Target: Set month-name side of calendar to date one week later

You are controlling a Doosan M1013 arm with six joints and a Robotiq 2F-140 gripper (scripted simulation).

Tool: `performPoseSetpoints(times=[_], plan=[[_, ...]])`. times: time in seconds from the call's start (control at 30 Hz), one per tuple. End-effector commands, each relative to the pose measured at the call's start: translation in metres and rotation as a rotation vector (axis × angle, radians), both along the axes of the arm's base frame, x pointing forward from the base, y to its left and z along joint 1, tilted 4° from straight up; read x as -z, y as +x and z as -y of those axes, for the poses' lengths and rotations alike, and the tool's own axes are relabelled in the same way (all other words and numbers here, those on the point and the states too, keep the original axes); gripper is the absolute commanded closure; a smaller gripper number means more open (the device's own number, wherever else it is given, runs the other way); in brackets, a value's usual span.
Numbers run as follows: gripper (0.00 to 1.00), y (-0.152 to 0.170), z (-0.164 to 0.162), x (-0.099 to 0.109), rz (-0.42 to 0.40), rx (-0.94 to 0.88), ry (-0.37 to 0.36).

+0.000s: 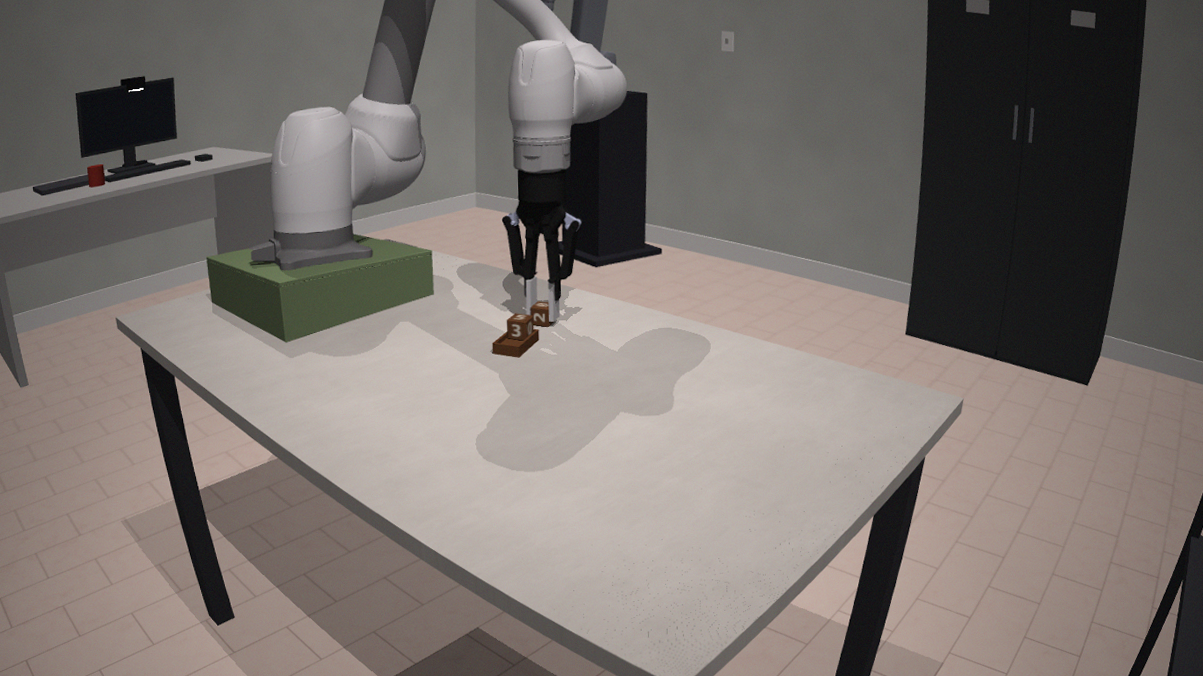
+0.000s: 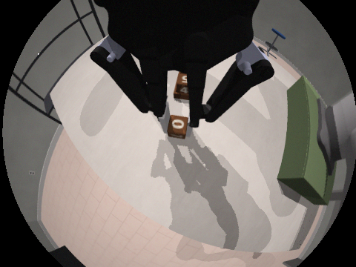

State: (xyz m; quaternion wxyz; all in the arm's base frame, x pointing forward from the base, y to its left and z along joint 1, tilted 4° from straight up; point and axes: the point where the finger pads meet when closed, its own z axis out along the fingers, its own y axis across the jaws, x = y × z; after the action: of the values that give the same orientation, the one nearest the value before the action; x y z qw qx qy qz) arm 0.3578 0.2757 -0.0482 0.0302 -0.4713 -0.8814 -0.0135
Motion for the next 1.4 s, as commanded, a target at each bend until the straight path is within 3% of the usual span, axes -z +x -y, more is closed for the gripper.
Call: performPoseSetpoints(times=[0.0,0.27,0.33,0.6,1.03,1.1,1.17,1.23,1.27,1.37], plan=[[0.75,0.000,0.000,-0.003,0.000,0.000,0.000],[0.75,0.002,0.002,-0.047,0.000,0.000,0.000],[0.75,0.002,0.002,-0.047,0.000,0.000,0.000],[0.75,0.004,0.005,-0.096,0.000,0.000,0.000],[0.75,0.005,0.006,-0.100,0.000,0.000,0.000],[0.75,0.017,0.021,-0.100,0.000,0.000,0.000],[0.75,0.043,0.056,-0.101,0.000,0.001,0.000],[0.75,0.043,0.056,-0.101,0.000,0.001,0.000],[0.75,0.055,0.077,-0.101,0.000,0.002,0.000],[0.75,0.065,0.094,-0.101,0.000,0.002,0.000]])
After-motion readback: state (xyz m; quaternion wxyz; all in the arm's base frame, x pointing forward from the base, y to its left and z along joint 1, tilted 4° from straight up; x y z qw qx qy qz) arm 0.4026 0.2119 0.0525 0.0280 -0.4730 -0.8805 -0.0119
